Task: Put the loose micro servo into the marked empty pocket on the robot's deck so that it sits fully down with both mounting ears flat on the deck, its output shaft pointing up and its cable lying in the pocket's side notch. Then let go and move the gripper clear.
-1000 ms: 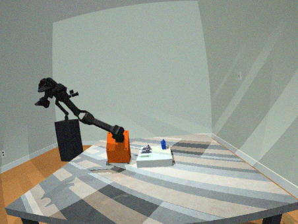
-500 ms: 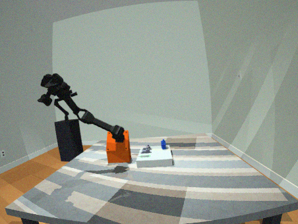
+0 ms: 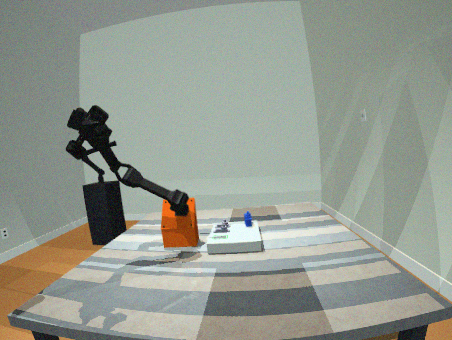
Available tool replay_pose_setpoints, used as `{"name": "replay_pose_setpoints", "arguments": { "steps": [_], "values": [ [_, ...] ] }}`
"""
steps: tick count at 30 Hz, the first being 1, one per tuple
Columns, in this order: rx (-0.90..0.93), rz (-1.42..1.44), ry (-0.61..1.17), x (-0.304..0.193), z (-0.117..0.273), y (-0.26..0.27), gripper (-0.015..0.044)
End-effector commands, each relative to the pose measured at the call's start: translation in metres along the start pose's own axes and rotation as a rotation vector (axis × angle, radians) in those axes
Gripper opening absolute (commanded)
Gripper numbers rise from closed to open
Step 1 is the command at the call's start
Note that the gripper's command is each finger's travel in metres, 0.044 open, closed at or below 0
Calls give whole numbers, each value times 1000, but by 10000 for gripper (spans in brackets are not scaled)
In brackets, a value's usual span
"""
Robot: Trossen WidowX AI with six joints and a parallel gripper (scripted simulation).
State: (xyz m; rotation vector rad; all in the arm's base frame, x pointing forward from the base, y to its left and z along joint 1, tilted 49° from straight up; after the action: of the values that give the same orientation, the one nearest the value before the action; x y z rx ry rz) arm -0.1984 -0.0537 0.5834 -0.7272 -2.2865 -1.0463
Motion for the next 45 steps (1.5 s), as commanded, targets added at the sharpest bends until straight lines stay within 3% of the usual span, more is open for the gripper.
{"name": "replay_pose_setpoints", "arguments": {
  "steps": [1, 22, 27, 45],
  "values": [
    [68, 21, 73, -28, -22, 28, 440],
    [215, 140, 248, -106, -61, 95, 440],
    [253, 122, 351, -145, -76, 119, 440],
    [318, 101, 494, -206, -86, 158, 440]
  ]
}}
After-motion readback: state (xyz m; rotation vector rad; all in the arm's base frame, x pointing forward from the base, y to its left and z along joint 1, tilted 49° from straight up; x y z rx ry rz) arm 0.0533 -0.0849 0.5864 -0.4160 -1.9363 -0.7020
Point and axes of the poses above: the point midway between the two fingers, 35 mm back from their tips, its own z axis back along the fingers, its own y axis across the jaws, x = y × z, the point moved 1 cm from there along z, back along the fingers
